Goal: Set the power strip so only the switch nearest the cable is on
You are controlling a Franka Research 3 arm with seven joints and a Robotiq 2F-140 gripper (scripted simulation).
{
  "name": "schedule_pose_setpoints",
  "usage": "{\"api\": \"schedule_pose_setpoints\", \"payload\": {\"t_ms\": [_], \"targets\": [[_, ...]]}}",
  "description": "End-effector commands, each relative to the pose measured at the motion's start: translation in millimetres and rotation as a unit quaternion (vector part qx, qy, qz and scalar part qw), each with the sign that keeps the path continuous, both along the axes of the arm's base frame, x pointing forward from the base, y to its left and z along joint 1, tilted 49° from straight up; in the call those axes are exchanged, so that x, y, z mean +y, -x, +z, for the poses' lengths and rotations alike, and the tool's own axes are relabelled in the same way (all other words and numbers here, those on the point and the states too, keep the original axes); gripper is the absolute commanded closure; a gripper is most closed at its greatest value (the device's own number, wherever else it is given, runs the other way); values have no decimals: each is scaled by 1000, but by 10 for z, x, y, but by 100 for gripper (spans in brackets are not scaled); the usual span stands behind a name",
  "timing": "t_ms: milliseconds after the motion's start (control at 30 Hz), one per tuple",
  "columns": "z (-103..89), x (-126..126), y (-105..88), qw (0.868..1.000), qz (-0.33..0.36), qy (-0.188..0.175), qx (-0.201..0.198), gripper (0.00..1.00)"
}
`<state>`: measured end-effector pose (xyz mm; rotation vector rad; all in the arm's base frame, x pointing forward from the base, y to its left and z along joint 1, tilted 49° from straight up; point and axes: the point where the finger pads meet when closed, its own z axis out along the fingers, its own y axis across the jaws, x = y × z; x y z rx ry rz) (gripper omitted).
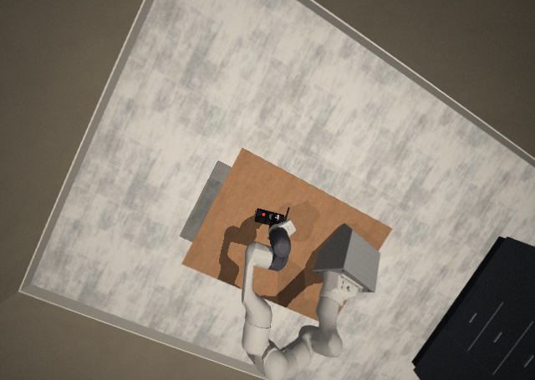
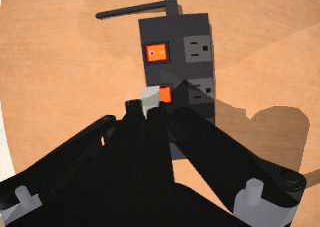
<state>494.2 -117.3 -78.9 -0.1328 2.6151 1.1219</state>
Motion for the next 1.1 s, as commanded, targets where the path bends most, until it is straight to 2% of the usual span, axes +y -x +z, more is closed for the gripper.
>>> {"api": "schedule_pose_setpoints", "payload": {"t_ms": [0, 1067], "targets": [[-17, 7, 5, 1000, 0, 0, -1, 100], [-69, 64, -13, 1000, 0, 0, -1, 100]]}}
